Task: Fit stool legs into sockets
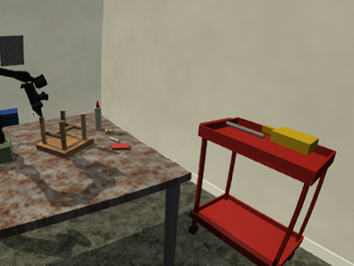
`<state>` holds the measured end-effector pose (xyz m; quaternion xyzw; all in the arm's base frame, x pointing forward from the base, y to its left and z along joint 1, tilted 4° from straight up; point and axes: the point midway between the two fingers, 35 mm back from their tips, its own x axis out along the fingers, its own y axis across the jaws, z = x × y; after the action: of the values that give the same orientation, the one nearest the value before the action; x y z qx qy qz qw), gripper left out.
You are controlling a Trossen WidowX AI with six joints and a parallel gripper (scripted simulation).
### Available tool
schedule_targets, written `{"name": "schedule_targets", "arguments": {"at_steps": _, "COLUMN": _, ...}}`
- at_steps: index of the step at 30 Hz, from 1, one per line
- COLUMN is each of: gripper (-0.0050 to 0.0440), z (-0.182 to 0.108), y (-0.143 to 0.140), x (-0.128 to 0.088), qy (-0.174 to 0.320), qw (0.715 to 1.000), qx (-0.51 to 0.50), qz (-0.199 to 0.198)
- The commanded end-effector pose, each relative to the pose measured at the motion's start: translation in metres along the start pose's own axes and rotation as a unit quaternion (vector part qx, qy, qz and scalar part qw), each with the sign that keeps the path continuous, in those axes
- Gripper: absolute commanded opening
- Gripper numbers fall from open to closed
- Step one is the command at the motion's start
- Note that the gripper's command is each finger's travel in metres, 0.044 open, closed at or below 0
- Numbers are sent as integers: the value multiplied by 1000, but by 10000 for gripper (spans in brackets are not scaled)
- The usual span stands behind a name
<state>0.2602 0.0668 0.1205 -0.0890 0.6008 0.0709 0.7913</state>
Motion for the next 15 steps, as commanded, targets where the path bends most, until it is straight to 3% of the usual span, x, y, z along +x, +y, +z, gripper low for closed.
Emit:
{"name": "schedule_targets", "arguments": {"at_steps": 1, "gripper": 0, "z": -6, "y": 0, "x": 17, "qy": 25, "qw": 1000, "qx": -2, "qz": -2}}
{"name": "schedule_targets", "arguments": {"at_steps": 15, "gripper": 0, "z": 1, "y": 0, "x": -1, "qy": 15, "qw": 1000, "qx": -1, "qz": -1}}
